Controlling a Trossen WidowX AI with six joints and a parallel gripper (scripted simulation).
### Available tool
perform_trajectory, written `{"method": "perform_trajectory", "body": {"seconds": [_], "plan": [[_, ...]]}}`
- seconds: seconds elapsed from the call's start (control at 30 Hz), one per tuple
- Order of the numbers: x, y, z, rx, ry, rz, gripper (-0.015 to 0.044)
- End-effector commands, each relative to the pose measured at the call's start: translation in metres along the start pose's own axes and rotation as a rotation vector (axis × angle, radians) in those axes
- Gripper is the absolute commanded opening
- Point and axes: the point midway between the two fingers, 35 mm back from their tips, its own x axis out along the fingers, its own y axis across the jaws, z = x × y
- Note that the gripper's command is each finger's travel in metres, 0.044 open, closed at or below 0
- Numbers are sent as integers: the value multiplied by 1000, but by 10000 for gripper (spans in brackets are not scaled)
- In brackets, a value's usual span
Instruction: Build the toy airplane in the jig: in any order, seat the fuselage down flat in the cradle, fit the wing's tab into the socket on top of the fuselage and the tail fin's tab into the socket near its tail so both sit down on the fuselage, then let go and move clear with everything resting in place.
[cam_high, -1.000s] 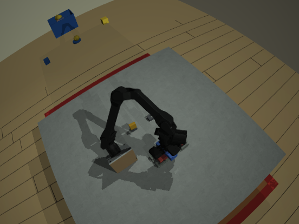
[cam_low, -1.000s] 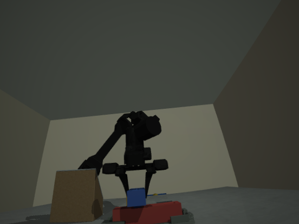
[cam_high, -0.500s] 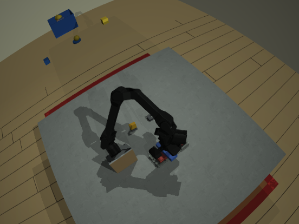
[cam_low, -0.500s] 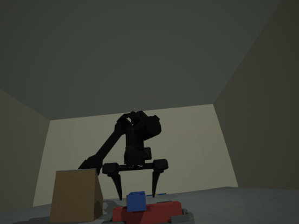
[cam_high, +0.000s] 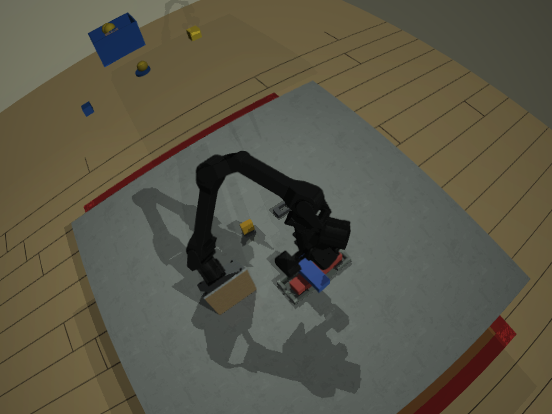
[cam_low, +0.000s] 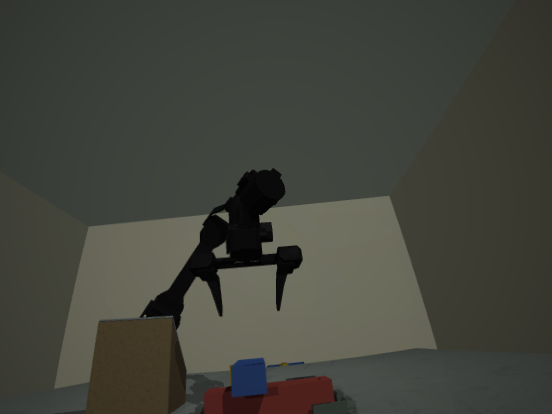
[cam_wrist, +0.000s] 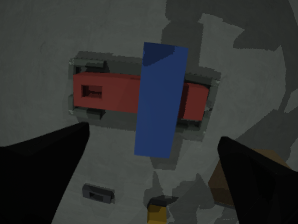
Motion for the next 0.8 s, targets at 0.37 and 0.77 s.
{"method": "perform_trajectory", "body": {"seconds": [0.37, 0.77], "plan": [[0, 0, 1, -1141, 15, -6, 440], [0, 1, 1, -1388, 16, -4, 440]]}}
